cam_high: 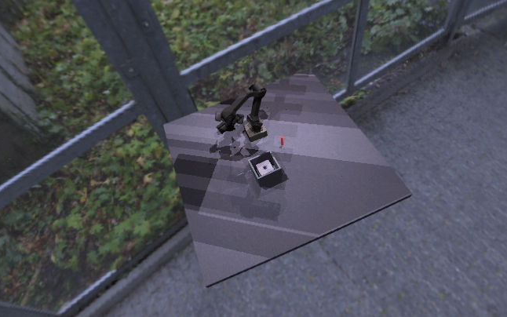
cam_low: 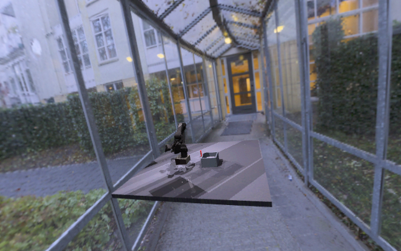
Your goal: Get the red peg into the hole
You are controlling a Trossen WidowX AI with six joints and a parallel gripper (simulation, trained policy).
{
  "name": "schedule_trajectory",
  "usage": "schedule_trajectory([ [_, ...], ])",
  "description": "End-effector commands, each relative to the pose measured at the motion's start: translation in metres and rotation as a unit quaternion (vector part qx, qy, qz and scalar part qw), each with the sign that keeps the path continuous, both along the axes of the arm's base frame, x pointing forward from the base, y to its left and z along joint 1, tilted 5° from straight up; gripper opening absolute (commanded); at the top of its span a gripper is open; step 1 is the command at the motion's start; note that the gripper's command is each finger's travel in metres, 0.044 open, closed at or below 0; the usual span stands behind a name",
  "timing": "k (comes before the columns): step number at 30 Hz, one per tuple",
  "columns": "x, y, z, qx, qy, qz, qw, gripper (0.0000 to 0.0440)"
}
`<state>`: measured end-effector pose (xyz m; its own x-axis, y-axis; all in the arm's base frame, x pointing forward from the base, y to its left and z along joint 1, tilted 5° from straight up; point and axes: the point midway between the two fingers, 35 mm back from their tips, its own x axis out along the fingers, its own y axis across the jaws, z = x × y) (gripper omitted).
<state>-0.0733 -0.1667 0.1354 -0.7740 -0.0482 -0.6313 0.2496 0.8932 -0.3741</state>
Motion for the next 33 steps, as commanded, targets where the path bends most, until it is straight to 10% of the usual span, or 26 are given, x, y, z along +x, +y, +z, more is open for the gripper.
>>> schedule_trajectory([
  [1, 0.02, -0.011, 0.007, -0.046, -0.023, 0.015, 0.999, 0.044],
  [18, 0.157, -0.016, 0.046, -0.222, -0.23, 0.08, 0.944, 0.044],
  [33, 0.246, 0.069, 0.058, -0.217, -0.424, 0.055, 0.878, 0.044],
])
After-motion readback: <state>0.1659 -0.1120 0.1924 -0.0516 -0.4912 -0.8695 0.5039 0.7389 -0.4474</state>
